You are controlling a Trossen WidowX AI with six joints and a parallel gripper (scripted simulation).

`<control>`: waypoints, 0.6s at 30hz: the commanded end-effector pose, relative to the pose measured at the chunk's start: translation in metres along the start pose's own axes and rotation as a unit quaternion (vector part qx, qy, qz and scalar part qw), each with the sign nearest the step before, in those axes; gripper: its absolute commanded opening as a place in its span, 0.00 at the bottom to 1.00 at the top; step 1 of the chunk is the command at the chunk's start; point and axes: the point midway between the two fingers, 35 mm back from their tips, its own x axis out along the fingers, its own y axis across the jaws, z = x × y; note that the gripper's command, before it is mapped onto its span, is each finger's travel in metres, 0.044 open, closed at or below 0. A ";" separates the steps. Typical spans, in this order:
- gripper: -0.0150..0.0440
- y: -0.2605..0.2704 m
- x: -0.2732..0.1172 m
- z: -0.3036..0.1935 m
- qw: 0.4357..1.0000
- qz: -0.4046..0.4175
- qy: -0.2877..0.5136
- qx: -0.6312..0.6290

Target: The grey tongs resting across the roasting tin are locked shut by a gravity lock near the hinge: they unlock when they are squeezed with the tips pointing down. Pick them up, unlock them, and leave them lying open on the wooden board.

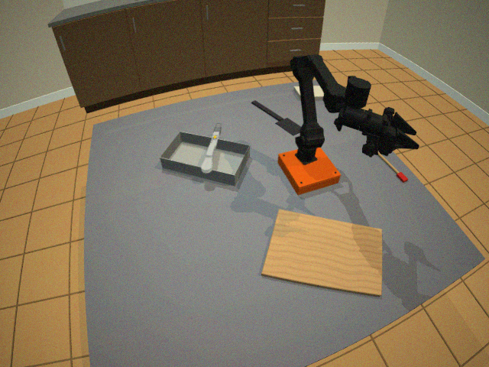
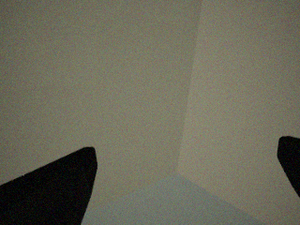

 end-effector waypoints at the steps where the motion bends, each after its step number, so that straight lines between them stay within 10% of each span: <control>1: 0.89 0.002 -0.001 0.001 1.000 0.003 -0.002 -0.001; 6: 0.69 0.040 -0.019 0.021 0.991 0.076 -0.045 -0.099; 18: 0.69 0.148 -0.138 0.096 0.840 0.230 -0.315 -0.377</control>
